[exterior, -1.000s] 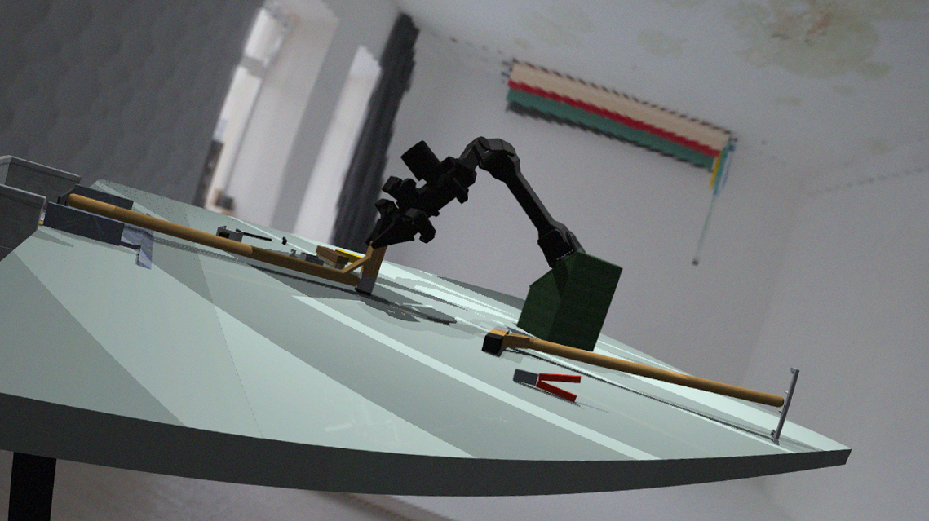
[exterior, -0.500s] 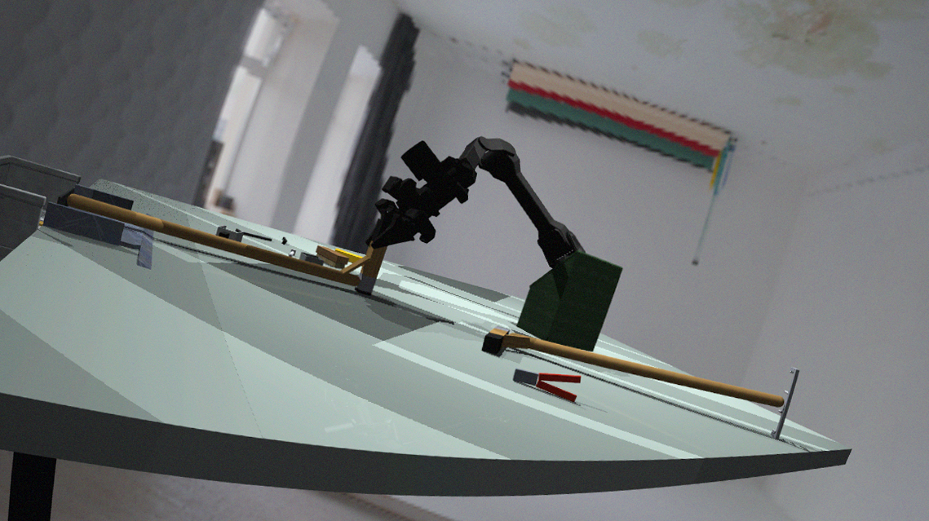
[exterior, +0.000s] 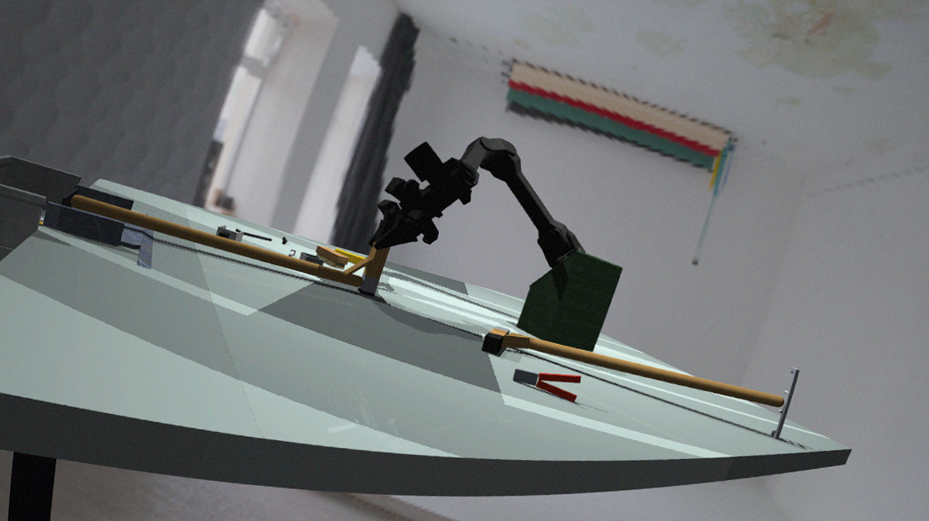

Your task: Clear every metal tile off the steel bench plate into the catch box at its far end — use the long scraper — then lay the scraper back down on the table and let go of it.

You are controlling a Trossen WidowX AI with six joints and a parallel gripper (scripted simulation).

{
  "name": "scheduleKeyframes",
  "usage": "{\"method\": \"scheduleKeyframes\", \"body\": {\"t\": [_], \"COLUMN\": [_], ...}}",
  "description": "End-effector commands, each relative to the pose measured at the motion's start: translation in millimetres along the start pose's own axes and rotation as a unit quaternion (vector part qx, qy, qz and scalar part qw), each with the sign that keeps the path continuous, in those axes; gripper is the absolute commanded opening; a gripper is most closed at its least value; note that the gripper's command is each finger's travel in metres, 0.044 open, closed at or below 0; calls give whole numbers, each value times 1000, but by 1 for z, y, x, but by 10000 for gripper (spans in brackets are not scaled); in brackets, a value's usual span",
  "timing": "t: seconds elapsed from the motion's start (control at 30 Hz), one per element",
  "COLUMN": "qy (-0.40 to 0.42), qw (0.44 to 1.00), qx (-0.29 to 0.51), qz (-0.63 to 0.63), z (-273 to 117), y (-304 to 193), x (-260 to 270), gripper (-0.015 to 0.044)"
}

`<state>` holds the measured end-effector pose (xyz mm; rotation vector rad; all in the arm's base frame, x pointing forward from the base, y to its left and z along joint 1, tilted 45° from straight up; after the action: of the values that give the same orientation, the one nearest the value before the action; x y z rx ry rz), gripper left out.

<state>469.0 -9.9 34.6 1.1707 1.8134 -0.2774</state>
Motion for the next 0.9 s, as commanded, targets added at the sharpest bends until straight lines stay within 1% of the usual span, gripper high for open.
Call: {"method": "scheduleKeyframes", "body": {"t": [0.0, 0.87], "qy": [0, 1], "qw": [1000, 1000], "qx": [-2, -3], "qz": [1, 0], "z": [-6, -29], "y": [-2, -25], "x": [2, 10], "gripper": [0, 0]}}
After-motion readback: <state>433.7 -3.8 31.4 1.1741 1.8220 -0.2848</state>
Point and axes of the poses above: the point midway between the two fingers, 35 mm back from their tips, its own z axis out along the fingers, its own x axis across the jaws, y = z × x, the point moved 7 cm from there along -z, back along the fingers, and after that the axes turned 14 degrees about -z, right-handed, at the moved point
